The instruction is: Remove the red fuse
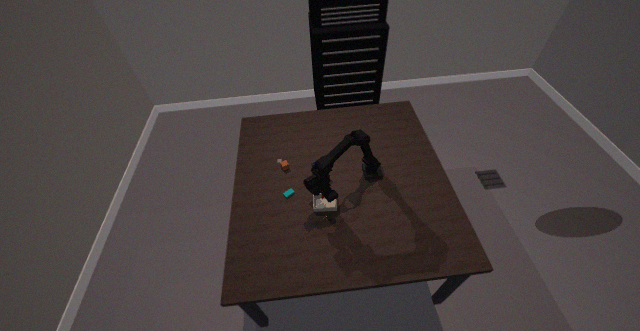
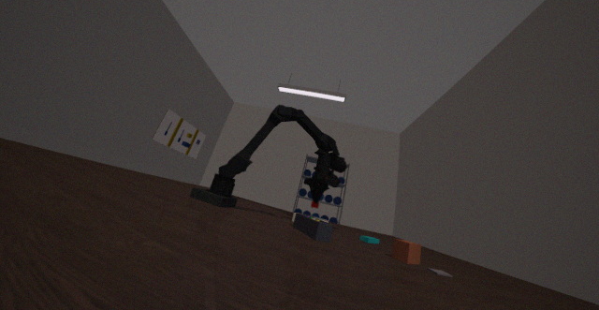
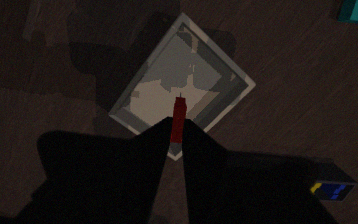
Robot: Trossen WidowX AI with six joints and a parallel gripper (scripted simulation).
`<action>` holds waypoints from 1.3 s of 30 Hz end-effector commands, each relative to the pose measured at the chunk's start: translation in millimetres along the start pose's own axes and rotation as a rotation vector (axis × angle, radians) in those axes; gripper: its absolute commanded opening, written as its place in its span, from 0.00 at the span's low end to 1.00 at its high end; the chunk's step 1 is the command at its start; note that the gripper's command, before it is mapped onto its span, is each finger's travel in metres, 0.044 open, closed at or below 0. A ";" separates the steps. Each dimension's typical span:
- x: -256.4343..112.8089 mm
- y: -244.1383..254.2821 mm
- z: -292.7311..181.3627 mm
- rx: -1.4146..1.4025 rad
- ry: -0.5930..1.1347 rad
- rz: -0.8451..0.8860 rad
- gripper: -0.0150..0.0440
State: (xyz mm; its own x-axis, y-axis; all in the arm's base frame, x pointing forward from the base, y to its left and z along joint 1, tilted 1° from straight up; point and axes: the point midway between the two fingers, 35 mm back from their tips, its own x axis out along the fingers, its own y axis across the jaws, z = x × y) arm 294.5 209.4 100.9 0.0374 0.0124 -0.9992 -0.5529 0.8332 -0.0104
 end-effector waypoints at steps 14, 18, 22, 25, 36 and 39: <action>29.1 0.6 -1.3 0.006 0.004 0.001 0.25; 26.2 0.4 -0.8 0.000 0.002 0.000 0.30; 26.2 0.4 -0.8 0.000 0.002 0.000 0.48; 26.2 0.4 -0.8 0.000 0.002 0.000 0.61; -10.0 0.6 -1.1 0.006 0.004 0.001 0.81; -10.0 0.6 -1.1 0.006 0.004 0.001 0.81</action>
State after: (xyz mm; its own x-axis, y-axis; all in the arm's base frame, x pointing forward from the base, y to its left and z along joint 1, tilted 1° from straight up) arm 294.5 209.8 107.6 0.0430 0.0165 -0.9989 -0.5533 0.8329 -0.0101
